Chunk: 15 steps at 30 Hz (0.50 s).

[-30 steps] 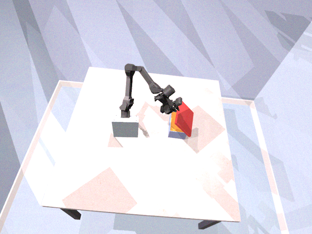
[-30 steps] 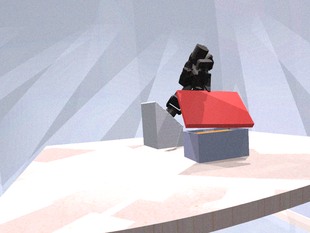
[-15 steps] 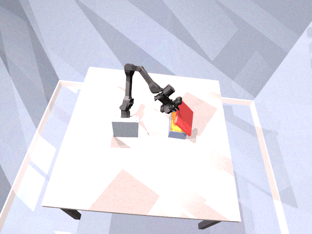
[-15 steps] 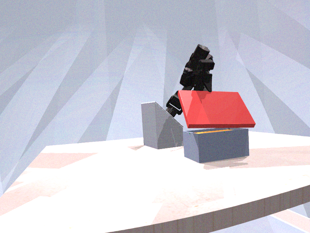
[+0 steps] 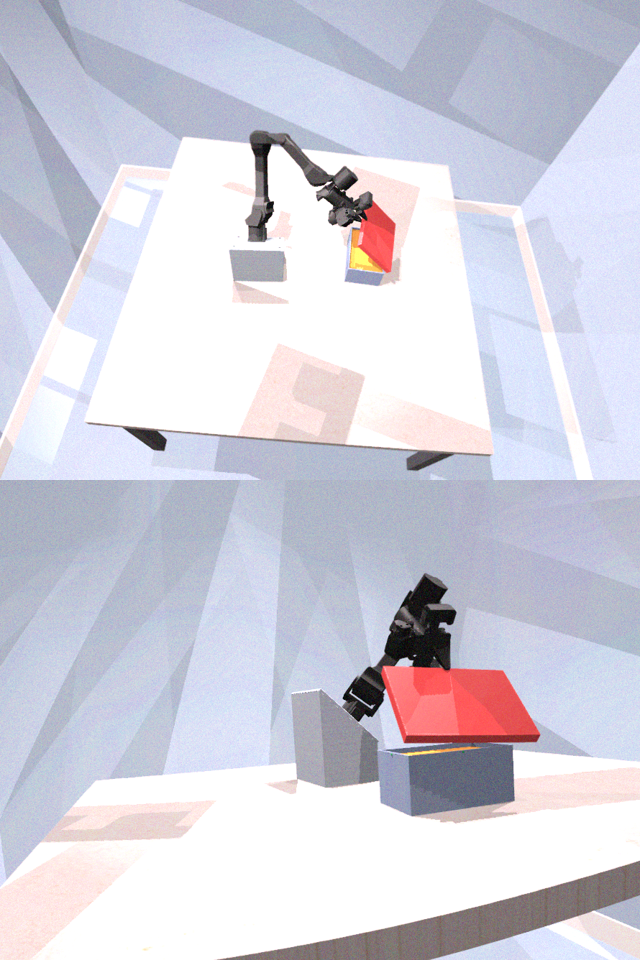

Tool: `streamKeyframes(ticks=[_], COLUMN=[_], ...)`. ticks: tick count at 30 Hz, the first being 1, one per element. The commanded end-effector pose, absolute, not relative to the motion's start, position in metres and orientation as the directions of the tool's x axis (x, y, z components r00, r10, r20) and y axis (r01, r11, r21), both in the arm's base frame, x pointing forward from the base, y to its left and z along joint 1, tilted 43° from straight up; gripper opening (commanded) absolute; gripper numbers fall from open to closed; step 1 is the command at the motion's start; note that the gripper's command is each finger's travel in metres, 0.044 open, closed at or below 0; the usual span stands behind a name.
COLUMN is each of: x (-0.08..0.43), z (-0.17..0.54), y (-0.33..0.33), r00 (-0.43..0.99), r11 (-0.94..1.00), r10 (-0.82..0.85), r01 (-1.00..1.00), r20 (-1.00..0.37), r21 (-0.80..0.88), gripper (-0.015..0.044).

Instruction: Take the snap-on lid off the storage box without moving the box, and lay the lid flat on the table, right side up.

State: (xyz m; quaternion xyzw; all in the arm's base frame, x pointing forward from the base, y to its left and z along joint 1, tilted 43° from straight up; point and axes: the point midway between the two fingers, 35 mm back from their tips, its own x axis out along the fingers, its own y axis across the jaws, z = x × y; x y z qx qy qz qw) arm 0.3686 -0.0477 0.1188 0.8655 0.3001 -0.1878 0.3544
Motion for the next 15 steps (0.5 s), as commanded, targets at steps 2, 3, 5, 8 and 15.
streamKeyframes(ticks=[2, 3, 5, 8, 15], x=[0.369, 0.369, 0.369, 0.369, 0.369], z=[0.132, 0.133, 0.136, 0.140, 0.149], y=[-0.043, -0.042, -0.039, -0.035, -0.024], r00=[0.763, 0.763, 0.763, 0.763, 0.763], r11=[-0.572, -0.572, -0.572, -0.572, -0.572], r10=[0.372, 0.372, 0.372, 0.372, 0.372], r01=[0.637, 0.637, 0.637, 0.637, 0.637], r20=[-0.529, -0.529, -0.529, -0.529, -0.529], r21=[0.517, 0.516, 0.516, 0.516, 0.516], gripper=[0.0000, 0.0000, 0.0000, 0.0000, 0.0000])
